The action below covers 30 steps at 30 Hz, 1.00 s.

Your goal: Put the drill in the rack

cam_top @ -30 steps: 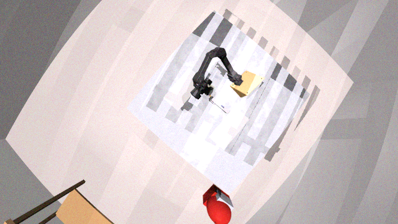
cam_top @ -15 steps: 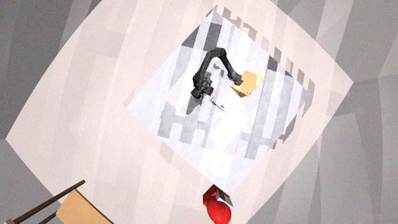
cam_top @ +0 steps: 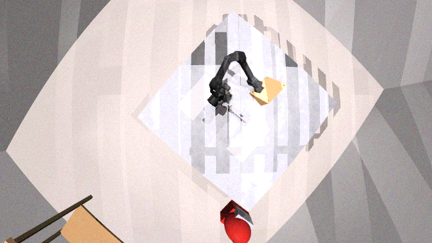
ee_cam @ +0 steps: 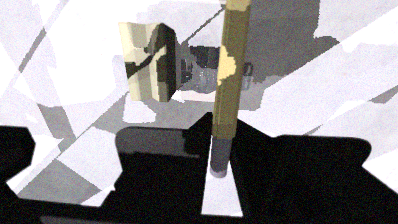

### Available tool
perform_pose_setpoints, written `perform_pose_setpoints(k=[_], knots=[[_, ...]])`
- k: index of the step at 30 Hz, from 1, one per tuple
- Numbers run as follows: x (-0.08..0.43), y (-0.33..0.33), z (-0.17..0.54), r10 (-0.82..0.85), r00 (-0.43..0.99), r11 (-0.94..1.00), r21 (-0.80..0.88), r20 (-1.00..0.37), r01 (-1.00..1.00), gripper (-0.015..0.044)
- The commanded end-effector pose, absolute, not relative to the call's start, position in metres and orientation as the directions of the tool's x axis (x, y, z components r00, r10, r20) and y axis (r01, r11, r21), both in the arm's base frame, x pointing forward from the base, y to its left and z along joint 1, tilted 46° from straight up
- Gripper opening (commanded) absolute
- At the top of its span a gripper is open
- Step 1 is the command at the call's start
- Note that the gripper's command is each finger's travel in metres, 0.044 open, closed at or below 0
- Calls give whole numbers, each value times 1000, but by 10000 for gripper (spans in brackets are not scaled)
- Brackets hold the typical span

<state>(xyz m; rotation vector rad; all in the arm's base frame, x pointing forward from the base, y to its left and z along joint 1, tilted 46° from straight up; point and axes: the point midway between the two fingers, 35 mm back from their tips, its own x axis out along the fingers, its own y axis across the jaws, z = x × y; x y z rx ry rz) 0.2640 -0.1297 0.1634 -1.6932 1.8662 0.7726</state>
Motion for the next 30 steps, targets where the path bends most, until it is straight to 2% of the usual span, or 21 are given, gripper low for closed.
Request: perform_pose_setpoints(k=[1,30], knots=[[257,-131,164,-710,-99,63,77,-697,-995,0],[207,-140,170,-710,-101,63,79,-697,-995,0]])
